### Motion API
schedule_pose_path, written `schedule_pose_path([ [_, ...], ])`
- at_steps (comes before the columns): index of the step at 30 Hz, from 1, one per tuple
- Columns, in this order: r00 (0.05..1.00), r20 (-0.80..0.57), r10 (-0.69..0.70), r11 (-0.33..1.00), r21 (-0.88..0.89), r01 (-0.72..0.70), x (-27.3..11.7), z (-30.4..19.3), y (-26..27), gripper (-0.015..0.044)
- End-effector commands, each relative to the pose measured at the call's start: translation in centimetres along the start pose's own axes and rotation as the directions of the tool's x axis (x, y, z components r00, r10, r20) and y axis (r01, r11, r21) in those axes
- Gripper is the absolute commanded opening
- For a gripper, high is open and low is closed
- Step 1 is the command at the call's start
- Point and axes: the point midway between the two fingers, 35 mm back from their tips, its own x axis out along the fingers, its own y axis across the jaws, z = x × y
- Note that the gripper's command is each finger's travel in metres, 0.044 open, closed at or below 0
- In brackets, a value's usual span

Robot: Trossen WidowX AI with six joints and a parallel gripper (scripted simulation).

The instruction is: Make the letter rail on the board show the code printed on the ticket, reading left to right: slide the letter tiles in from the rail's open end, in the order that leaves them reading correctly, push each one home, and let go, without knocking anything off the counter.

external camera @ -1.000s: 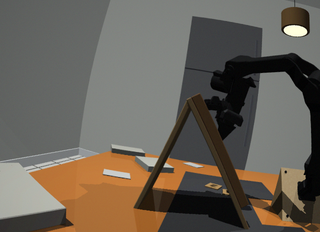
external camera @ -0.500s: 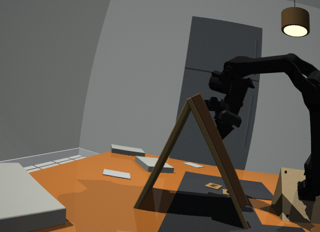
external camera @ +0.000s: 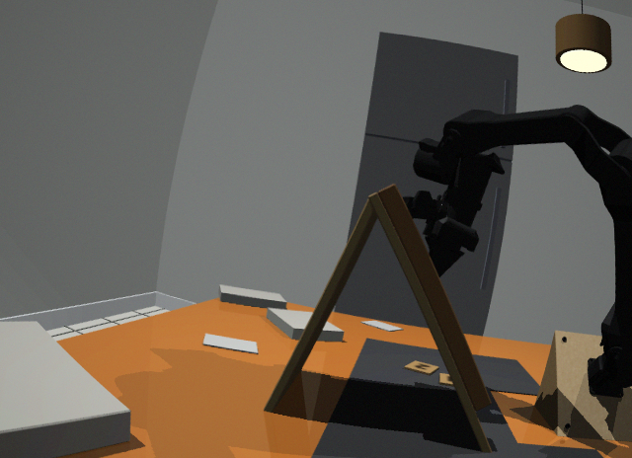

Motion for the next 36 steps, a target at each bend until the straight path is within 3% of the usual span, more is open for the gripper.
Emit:
schedule_pose_path([
  [1, 1.000, 0.002, 0.002, 1.000, 0.006, -0.003, -0.01, 0.03, 0.21, 0.0000],
  [36, 1.000, 0.002, 0.003, 1.000, 0.006, -0.003, -0.22, -0.14, 0.89, 0.0000],
])
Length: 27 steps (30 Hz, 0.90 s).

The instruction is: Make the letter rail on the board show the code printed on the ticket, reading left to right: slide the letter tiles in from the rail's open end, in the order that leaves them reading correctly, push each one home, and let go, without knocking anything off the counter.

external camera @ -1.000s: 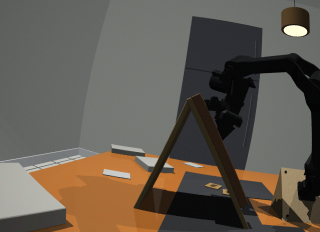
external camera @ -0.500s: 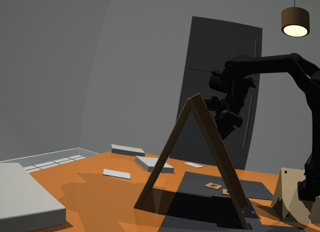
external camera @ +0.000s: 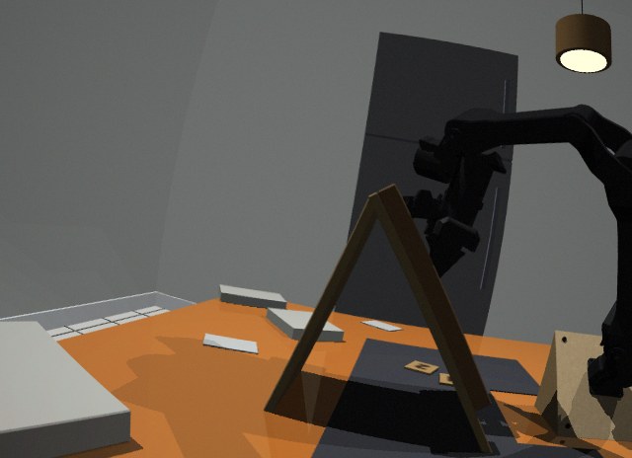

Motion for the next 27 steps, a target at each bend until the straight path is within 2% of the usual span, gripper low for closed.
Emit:
schedule_pose_path([
  [1, 1.000, 0.001, 0.009, 1.000, 0.003, -0.009, -0.3, -0.3, 0.0, 0.0000],
  [24, 1.000, 0.000, 0.008, 1.000, 0.004, -0.008, -2.3, -1.9, -0.1, 0.0000],
  [27, 0.999, 0.041, -0.014, 0.987, 0.162, 0.007, -3.8, -2.2, 0.2, 0.0079],
])
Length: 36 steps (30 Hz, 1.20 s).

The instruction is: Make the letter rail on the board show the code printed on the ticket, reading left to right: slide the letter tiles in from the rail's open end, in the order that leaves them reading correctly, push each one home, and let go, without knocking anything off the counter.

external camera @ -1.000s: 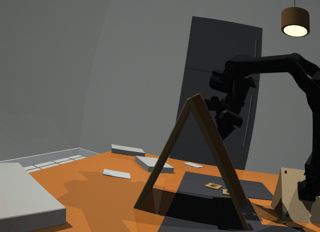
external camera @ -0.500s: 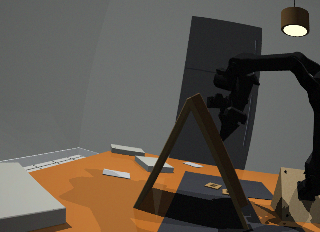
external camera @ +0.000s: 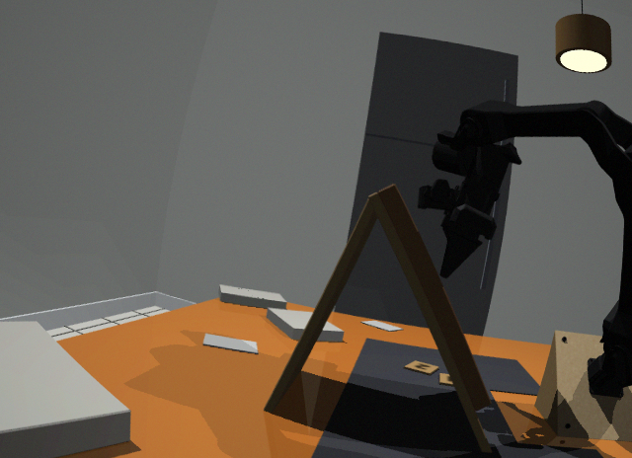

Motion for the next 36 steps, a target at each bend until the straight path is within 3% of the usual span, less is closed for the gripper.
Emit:
schedule_pose_path([
  [1, 0.998, 0.059, -0.033, 0.975, 0.221, 0.019, -2.5, -0.7, 0.4, 0.0105],
  [5, 0.982, 0.159, -0.098, 0.803, 0.596, -0.017, -6.5, -2.2, 1.3, 0.0210],
  [10, 0.944, 0.272, -0.187, 0.411, 0.894, -0.176, -10.6, -4.7, 2.8, 0.0341],
  [14, 0.919, 0.319, -0.230, 0.193, 0.941, -0.278, -12.2, -6.0, 3.6, 0.0440],
  [19, 0.884, 0.371, -0.285, -0.076, 0.910, -0.407, -13.9, -7.6, 4.6, 0.0440],
  [36, 0.878, 0.378, -0.293, -0.115, 0.898, -0.425, -14.1, -7.9, 4.8, 0.0440],
])
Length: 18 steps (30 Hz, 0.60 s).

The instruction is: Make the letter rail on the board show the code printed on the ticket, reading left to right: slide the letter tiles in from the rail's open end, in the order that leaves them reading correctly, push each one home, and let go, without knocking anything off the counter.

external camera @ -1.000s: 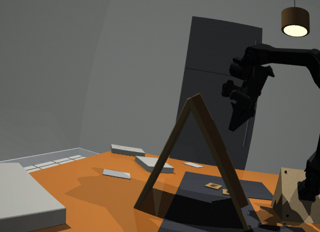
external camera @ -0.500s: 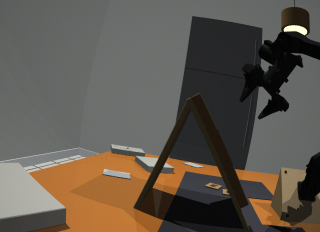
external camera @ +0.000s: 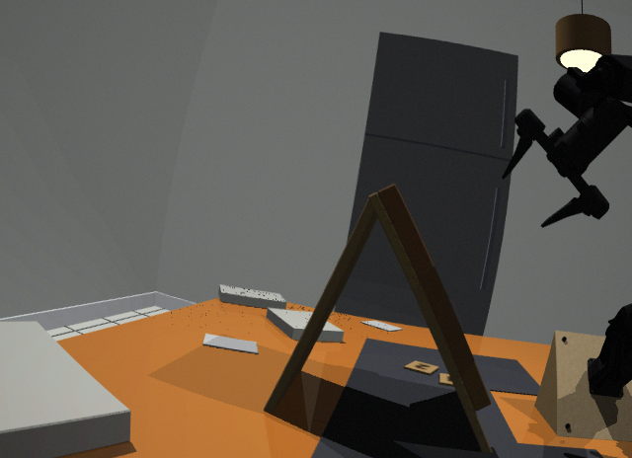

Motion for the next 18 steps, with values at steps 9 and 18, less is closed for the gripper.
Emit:
schedule_pose_path([
  [9, 1.000, 0.004, 0.000, 0.999, 0.036, 0.000, -0.1, 0.0, -0.3, 0.0440],
  [18, 0.976, -0.071, -0.207, 0.978, -0.013, 0.207, 8.5, 5.4, -0.2, 0.0340],
])
